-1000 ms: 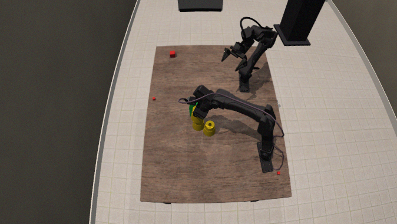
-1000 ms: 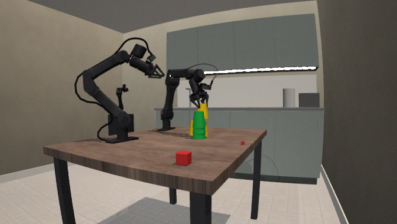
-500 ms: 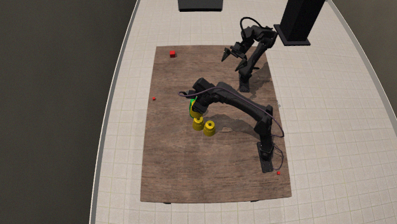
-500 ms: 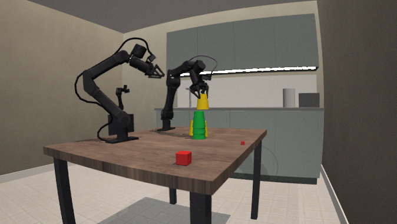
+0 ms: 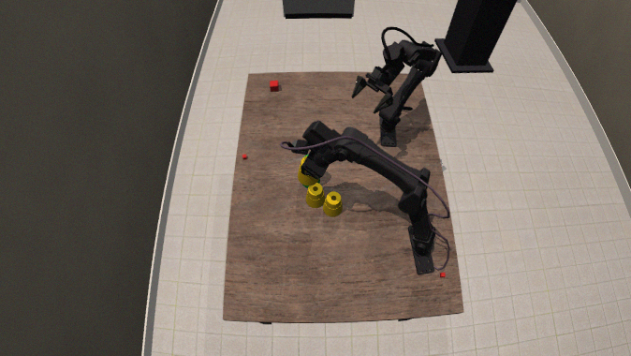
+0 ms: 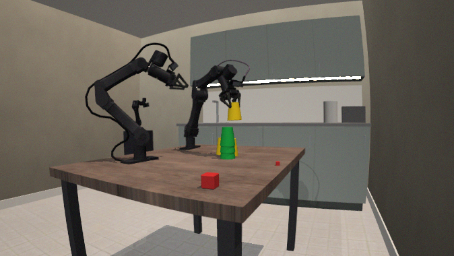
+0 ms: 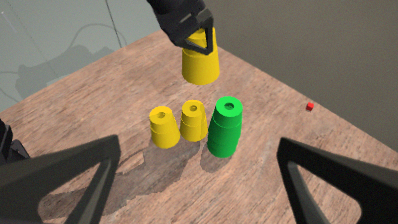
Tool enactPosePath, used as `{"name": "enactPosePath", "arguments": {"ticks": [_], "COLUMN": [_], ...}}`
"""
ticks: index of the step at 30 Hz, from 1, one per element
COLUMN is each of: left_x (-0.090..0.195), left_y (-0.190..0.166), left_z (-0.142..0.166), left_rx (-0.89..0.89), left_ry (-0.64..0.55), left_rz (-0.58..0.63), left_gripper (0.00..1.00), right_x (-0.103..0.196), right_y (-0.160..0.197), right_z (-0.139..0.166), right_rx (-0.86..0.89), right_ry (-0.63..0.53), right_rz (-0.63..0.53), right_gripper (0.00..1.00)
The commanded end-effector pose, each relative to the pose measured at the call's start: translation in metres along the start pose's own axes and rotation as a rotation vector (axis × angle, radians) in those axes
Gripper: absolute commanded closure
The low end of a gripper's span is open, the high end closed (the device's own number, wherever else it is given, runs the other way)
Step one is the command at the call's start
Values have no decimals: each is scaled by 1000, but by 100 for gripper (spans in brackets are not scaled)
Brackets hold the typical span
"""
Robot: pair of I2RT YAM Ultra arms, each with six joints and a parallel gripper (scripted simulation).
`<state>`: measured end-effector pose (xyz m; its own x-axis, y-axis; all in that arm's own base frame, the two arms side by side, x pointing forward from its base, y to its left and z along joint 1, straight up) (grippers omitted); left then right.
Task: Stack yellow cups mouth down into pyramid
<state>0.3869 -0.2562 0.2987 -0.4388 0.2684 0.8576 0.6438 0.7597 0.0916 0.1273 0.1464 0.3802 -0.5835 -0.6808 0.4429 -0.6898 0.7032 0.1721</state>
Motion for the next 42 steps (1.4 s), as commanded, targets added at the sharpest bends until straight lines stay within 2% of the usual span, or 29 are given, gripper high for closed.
{"name": "enactPosePath", "arguments": {"ticks": [1,7,14,21,24,42], "left_x": [4,-30,-53,-58,-55,-55], "left_y": [23,61,85,89,90,65], "left_z": [-10,17,48,61,55,60], "left_rx": [-16,-15,-2,20,17,27], "left_ry": [-86,-50,-6,33,9,18], "left_rz": [-11,-11,-5,-7,-15,-20], "left_gripper": [100,100,100,100,100,100], "right_x": [4,4,4,4,4,4], "right_y": [1,1,1,1,1,1], "right_z": [1,1,1,1,1,1], "right_rx": [-2,-2,-2,-2,-2,-2], "right_ry": [-11,-11,-11,-11,-11,-11], "right_rz": [-4,-4,-4,-4,-4,-4], "right_gripper": [0,0,0,0,0,0]}}
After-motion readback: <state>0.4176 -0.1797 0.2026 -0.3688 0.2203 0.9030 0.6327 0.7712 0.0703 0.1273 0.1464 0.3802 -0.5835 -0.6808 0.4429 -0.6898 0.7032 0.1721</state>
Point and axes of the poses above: on each arm, the point where the finger pads meet when closed, its own x axis back along the fingers, its own y axis across the jaws, z = x × y, the point moved 4 cm from there along x, back along the fingers, and after that the axes turned 10 degrees about -x, right-handed, at the moved point
